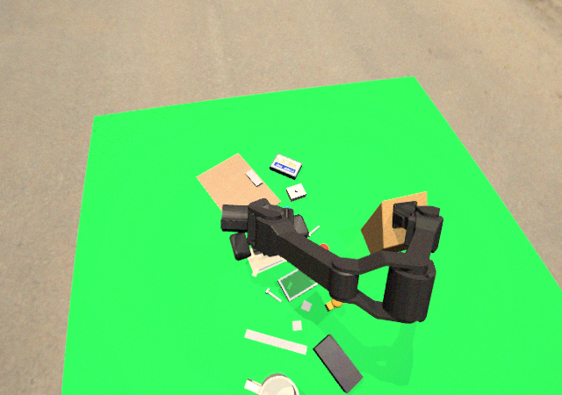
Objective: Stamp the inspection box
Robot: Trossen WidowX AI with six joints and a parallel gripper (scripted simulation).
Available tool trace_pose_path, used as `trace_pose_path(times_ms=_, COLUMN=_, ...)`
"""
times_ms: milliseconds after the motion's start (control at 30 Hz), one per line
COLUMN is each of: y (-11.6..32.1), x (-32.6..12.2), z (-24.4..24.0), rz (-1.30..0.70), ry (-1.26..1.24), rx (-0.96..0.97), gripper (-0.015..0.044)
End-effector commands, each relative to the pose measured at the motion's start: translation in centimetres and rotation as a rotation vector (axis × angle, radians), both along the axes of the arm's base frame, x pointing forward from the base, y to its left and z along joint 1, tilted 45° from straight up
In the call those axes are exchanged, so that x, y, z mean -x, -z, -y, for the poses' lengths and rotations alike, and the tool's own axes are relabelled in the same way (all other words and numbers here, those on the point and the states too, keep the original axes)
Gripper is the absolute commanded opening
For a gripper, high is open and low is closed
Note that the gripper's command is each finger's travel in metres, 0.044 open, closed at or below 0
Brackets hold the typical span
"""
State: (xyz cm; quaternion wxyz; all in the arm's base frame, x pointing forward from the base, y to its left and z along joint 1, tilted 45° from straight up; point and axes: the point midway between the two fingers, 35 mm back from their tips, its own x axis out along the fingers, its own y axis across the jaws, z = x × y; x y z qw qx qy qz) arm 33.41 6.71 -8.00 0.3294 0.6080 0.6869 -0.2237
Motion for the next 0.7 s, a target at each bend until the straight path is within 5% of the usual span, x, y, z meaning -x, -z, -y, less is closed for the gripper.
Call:
trace_pose_path(times_ms=0, y=-0.2, x=0.0, z=0.1, rz=0.001, ry=-0.003, rx=-0.002, gripper=0.0)
trace_pose_path(times_ms=667, y=-1.4, x=-0.2, z=1.4, rz=0.001, ry=-0.002, rx=0.0, gripper=0.0)
